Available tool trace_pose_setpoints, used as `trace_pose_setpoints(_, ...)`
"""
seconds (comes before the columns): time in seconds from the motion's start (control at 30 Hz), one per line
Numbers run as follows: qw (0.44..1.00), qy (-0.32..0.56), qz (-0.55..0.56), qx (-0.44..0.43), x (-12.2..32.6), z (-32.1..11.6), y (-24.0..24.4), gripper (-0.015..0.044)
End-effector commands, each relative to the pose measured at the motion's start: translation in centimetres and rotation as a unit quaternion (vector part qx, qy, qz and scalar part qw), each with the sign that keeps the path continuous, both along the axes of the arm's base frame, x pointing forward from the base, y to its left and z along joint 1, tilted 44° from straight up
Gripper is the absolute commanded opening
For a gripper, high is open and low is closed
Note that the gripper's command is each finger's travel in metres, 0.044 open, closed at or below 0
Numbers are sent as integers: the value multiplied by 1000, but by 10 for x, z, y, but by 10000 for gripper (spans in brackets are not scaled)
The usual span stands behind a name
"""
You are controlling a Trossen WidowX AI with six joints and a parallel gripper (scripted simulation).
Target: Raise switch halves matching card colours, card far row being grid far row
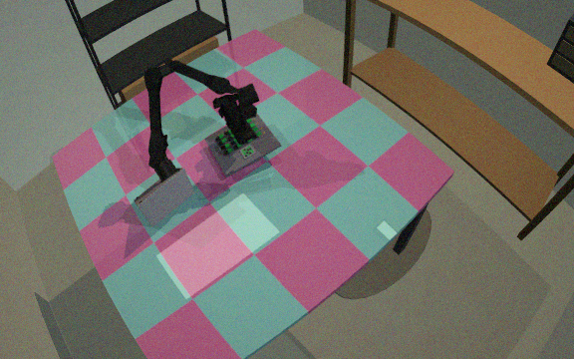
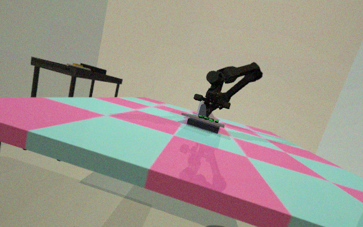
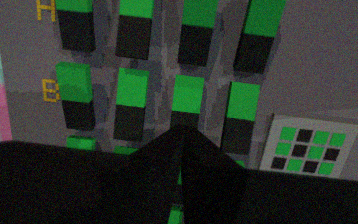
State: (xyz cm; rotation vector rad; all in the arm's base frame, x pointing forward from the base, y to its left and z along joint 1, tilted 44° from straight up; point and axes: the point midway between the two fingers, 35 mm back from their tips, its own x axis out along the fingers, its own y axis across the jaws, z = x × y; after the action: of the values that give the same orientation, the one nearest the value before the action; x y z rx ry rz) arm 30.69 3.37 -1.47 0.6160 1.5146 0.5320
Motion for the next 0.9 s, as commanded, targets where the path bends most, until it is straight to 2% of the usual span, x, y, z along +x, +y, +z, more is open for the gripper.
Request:
trace_pose_setpoints(0.0,1000,1,-2,2,0,-1,1,0)
trace_pose_setpoints(0.87,1000,1,-2,3,0,-3,4,0)
